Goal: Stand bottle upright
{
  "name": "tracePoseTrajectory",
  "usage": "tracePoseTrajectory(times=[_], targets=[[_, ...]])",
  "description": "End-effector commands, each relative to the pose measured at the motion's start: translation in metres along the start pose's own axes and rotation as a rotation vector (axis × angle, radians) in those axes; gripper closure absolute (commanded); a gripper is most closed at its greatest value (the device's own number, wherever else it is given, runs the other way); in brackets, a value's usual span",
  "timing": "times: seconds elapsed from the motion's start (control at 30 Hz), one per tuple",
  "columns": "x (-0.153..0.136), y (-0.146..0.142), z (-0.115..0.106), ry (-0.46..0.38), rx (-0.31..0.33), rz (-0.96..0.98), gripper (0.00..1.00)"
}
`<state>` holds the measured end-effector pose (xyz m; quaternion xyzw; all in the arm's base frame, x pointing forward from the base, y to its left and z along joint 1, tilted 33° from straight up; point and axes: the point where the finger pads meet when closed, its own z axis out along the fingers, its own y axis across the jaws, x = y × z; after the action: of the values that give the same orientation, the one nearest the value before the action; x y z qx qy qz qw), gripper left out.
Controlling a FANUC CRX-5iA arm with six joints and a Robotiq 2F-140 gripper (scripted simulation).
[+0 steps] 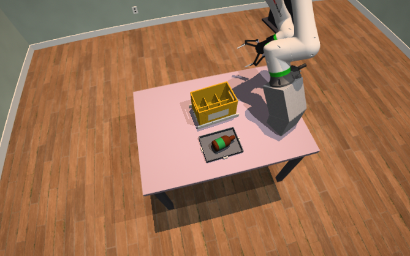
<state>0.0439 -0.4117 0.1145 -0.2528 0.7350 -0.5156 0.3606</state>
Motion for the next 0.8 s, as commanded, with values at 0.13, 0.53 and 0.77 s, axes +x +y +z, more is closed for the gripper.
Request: tracePoseTrajectory(times=[0.13, 0.53, 0.77], targets=[[0.003, -0.002, 0.003, 0.004, -0.001, -0.007, 0.0], [0.016, -0.014, 0.02, 0.021, -0.002, -0.044, 0.0], [0.032, -0.033, 0.045, 0.043, 0.0, -0.092, 0.0]])
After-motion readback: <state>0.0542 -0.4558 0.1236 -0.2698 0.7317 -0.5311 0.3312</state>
